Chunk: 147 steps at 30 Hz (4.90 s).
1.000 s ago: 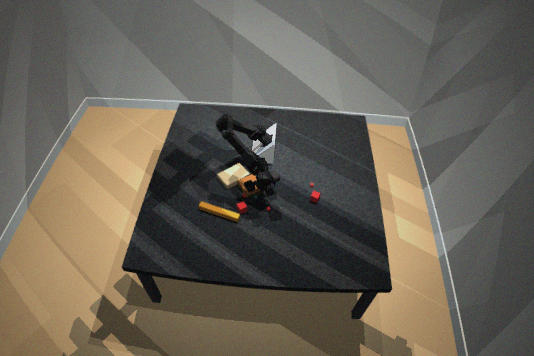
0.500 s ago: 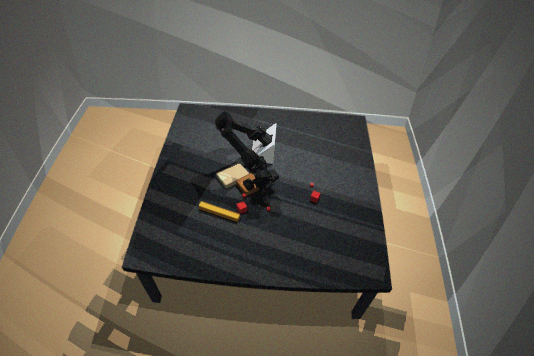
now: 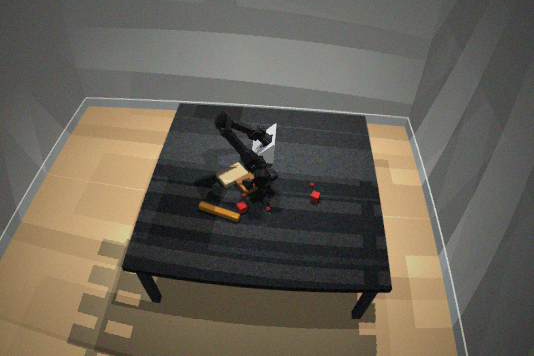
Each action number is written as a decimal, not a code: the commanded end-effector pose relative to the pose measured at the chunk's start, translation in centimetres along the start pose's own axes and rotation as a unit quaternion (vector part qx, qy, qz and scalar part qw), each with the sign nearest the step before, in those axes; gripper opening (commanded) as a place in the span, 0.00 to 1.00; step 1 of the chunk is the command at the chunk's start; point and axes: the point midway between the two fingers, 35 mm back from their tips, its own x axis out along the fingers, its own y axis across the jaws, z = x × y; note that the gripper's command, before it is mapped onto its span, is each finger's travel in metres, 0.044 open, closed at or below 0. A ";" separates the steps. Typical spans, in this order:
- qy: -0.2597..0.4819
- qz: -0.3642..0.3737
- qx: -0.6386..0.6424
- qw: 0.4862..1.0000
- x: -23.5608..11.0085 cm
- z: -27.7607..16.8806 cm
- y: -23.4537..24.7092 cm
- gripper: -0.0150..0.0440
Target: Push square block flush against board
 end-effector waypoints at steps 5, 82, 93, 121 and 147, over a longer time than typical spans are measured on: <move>0.005 0.000 0.001 1.000 0.2 1.0 -0.1 0.25; 0.006 -0.003 0.656 0.754 -5.2 -7.1 3.9 0.25; 0.005 -0.006 0.657 0.754 0.3 -7.5 3.9 0.25; 0.005 -0.005 0.657 0.754 0.3 -7.0 2.0 0.25; 0.005 -0.004 0.657 0.754 0.3 -6.8 1.2 0.25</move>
